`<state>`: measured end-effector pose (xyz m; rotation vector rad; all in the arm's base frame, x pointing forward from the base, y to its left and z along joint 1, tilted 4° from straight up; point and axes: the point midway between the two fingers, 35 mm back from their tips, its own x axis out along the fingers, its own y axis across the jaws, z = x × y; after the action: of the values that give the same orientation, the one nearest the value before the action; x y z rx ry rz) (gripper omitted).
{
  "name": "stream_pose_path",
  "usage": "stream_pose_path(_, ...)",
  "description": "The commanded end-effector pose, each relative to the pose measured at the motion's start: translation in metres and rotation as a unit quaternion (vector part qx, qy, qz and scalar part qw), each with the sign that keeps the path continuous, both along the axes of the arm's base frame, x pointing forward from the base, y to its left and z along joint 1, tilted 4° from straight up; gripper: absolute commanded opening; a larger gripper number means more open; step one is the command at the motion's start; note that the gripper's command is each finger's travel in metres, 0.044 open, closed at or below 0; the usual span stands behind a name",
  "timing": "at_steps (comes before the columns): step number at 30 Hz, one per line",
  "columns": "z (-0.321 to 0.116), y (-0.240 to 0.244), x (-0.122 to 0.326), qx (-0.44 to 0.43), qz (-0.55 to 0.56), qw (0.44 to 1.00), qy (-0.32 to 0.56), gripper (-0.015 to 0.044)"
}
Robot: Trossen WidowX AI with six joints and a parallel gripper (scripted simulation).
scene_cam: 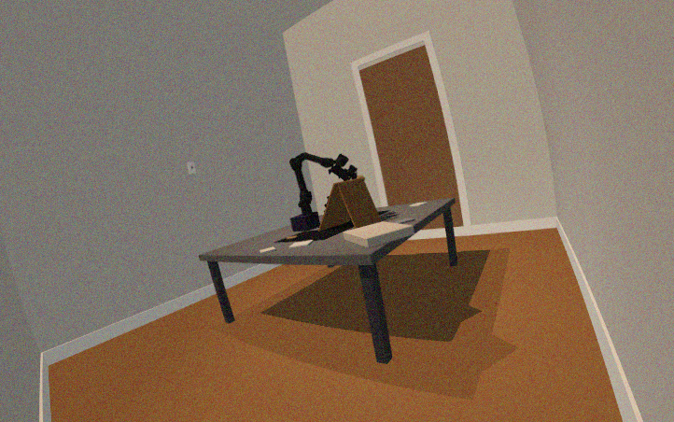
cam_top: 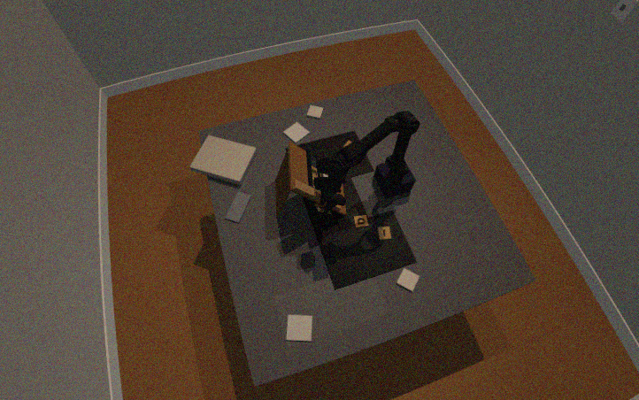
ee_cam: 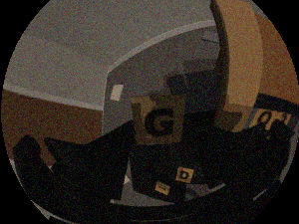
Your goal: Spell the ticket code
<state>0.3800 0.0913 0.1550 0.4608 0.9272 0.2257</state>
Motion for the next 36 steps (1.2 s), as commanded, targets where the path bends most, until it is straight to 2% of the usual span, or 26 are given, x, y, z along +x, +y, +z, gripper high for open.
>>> stream_pose_path(1,0.020,-0.013,0.006,-0.003,0.007,0.999,-0.043,0.0000)
stream_pose_path(11,0.050,-0.043,0.013,-0.027,0.014,0.993,-0.117,0.0000)
stream_pose_path(21,0.067,-0.094,0.010,-0.051,-0.037,0.989,-0.135,0.0000)
stream_pose_path(36,0.058,-0.176,-0.004,-0.131,-0.067,0.977,-0.153,0.0000)
